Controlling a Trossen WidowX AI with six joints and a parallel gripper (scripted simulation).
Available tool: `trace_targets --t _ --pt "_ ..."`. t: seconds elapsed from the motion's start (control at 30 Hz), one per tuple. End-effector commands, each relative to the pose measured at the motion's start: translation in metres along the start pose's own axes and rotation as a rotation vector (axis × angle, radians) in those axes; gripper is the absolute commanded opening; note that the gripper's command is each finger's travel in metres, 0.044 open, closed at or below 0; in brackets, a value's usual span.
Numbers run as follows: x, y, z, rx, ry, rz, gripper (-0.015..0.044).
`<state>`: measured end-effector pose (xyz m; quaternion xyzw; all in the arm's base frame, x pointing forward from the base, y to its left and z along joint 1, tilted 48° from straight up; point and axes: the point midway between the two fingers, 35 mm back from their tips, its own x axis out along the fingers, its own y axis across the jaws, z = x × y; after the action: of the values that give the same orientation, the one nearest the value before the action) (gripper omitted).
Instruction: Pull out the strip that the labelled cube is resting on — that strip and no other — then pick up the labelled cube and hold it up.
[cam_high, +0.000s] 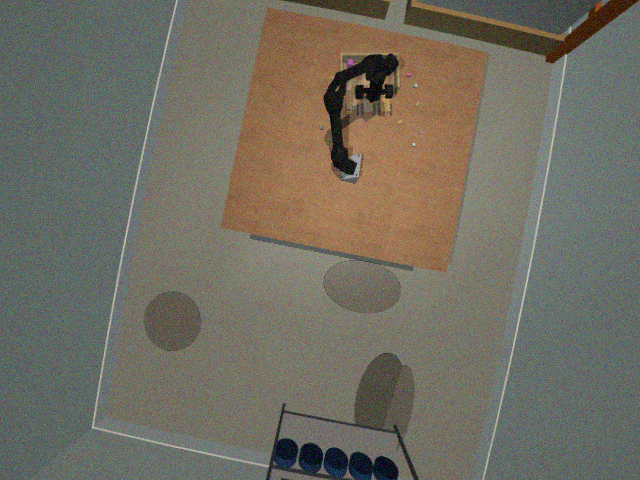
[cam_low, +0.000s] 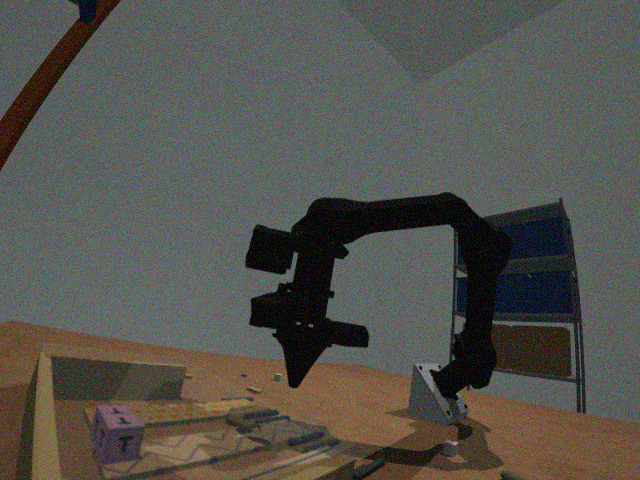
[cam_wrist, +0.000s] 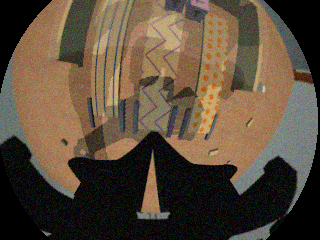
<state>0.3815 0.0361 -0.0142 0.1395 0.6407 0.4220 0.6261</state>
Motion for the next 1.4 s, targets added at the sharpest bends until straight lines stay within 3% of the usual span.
trace_targets --t 0.0,1.0,1.37 --pt "0.007 0.0 0.0 0.007 -0.001 0.004 0.0" --pt "0.056 0.001 0.002 0.007 -0.001 0.007 0.0" --pt "0.057 0.001 0.002 0.007 -0.001 0.007 0.0"
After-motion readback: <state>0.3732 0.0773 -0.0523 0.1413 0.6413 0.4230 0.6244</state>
